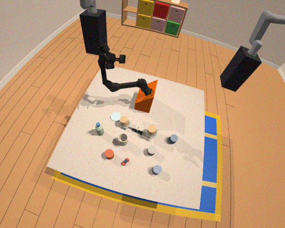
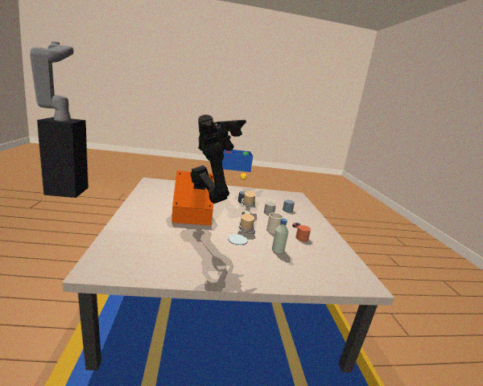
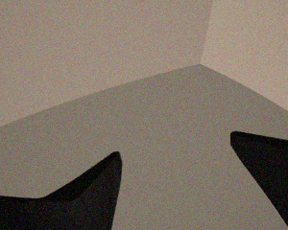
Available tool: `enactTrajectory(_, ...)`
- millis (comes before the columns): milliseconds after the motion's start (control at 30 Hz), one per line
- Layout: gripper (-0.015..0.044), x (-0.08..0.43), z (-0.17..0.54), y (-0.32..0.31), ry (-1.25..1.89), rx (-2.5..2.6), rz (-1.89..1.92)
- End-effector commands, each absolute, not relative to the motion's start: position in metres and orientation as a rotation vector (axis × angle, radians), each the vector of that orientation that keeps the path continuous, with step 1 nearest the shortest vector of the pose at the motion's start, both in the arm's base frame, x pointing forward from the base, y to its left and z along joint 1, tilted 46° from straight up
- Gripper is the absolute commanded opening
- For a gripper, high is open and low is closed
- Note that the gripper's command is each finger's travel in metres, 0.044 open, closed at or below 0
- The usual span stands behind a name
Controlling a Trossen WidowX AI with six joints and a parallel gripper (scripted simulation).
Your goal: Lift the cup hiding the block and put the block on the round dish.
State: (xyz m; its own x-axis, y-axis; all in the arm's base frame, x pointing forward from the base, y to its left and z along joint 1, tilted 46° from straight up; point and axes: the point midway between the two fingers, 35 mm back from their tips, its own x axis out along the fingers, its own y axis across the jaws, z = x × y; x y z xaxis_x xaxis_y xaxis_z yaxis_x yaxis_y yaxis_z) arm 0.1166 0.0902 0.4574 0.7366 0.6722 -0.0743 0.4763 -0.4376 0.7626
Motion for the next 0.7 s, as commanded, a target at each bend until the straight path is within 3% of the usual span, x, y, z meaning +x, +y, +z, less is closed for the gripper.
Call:
enactTrajectory(0, 0.0426, 0.116, 0.457, 0.09, 0.862, 2.116, 0.305)
enactTrajectory(667, 0.044, 0.099, 0.404, 0.16, 0.613, 1.605, 0.279)
